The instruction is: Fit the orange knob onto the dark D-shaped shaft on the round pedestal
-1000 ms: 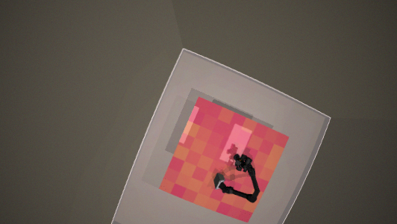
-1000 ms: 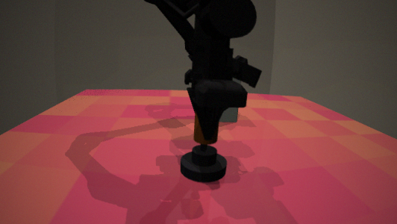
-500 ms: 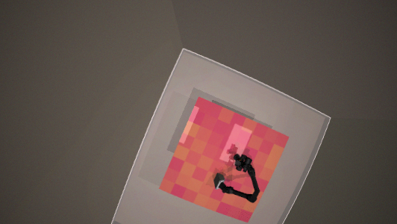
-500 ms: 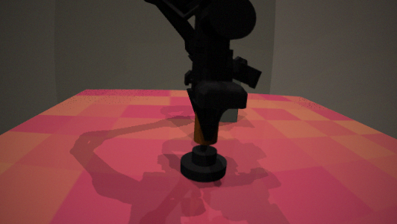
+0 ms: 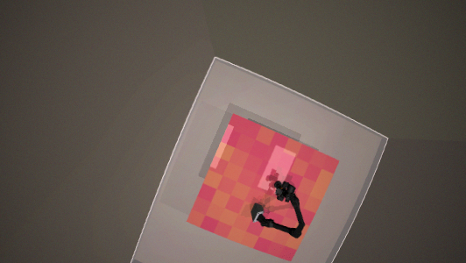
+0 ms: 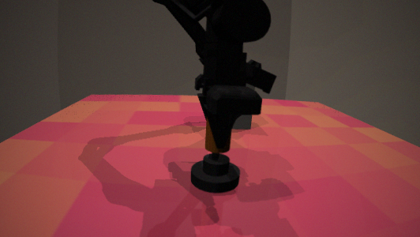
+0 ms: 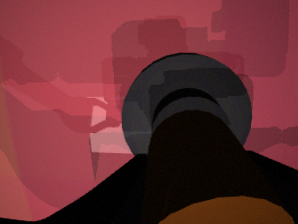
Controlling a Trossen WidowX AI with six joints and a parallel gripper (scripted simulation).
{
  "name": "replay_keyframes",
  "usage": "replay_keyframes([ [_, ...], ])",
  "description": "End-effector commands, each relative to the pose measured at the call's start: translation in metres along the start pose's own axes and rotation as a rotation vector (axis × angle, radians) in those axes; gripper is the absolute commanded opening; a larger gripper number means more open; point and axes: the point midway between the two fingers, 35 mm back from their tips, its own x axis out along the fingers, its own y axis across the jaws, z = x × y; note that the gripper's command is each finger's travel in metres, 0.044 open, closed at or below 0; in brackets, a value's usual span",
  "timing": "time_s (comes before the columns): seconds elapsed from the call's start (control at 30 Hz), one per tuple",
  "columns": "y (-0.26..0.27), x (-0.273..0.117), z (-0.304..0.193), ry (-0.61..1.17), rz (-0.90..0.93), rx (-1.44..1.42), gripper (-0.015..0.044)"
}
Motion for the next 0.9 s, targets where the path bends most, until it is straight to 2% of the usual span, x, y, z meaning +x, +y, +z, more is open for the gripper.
replay_keyframes([
  [0.0,-0.0017,-0.004,-0.001,0.002,-0.008,-0.019,0.0],
  [0.2,-0.0031,-0.0051,-0.0015,0.002,-0.008,-0.203,0.0],
  [0.87,-0.0061,0.0008,-0.0014,0.003,-0.008,-0.203,0.0],
])
